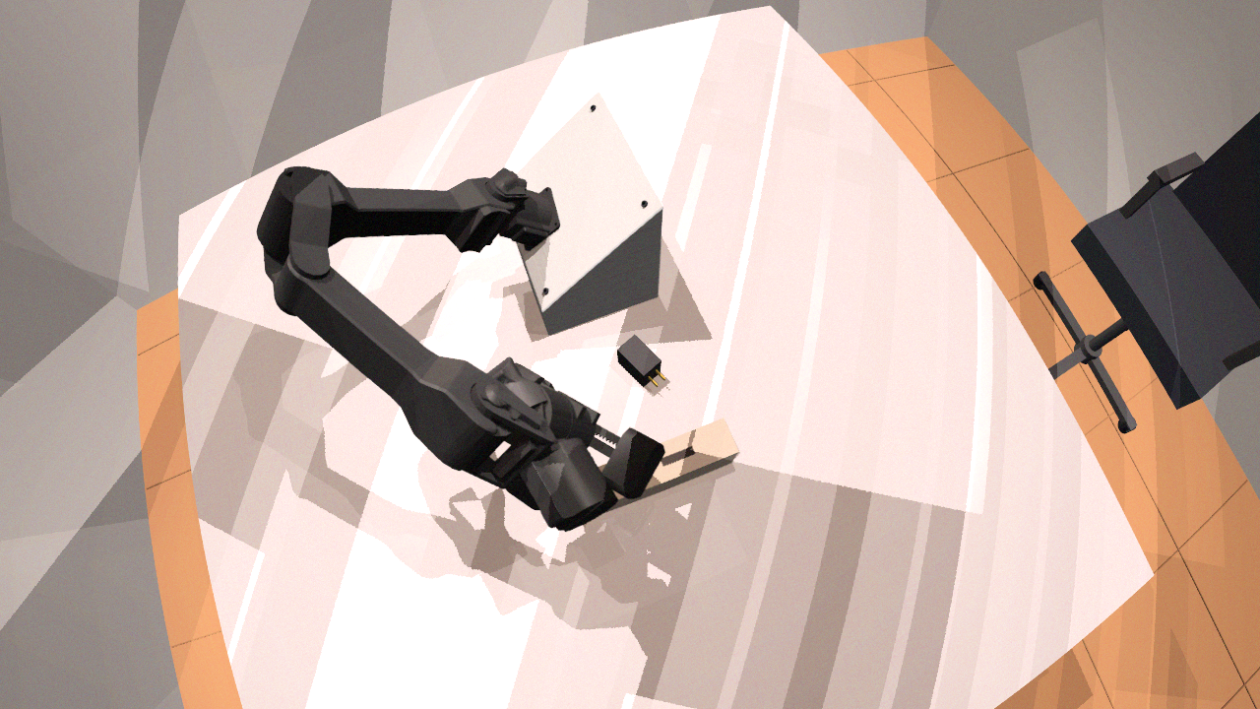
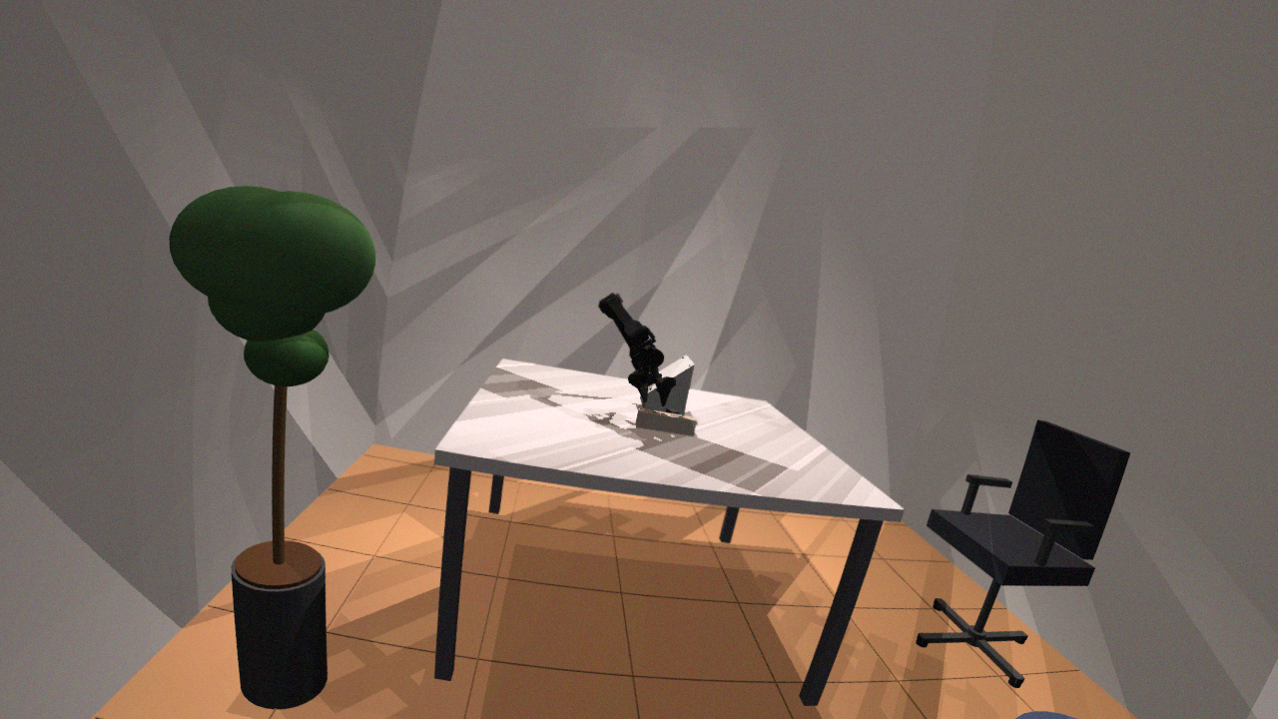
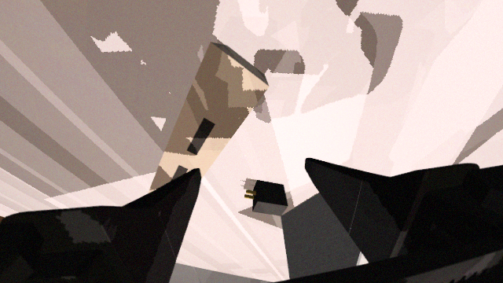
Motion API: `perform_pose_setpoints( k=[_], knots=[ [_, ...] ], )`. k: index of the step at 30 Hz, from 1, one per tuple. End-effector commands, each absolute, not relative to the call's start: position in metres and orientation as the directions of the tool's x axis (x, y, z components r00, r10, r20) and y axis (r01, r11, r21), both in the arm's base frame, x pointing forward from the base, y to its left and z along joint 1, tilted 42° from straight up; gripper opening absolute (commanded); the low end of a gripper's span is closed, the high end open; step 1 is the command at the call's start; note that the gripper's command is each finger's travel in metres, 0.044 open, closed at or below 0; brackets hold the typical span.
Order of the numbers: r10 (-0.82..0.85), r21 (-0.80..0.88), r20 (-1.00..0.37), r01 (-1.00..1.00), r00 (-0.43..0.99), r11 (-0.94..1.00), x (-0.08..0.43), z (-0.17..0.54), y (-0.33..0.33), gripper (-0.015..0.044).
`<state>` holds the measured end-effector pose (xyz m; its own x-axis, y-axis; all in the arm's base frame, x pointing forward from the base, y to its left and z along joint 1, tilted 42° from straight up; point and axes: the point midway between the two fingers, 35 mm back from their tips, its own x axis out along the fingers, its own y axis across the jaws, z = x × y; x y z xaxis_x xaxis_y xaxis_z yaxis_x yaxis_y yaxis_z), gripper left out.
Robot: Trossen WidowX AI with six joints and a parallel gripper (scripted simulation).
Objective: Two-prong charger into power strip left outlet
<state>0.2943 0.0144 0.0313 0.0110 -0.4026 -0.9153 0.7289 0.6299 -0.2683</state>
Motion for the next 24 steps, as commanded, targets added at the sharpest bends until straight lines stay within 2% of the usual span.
perform_pose_setpoints(
  k=[1, 13, 24],
  knots=[
    [-0.427, -0.328, -0.904, 0.651, -0.008, 0.684, 0.285, 0.023, 0.021, 0.044],
    [-0.506, -0.487, -0.862, 0.32, -0.029, 0.812, 0.257, 0.0, 0.047, 0.044],
    [-0.583, -0.582, -0.813, -0.024, -0.02, 0.813, 0.23, -0.018, 0.063, 0.044]
  ],
)
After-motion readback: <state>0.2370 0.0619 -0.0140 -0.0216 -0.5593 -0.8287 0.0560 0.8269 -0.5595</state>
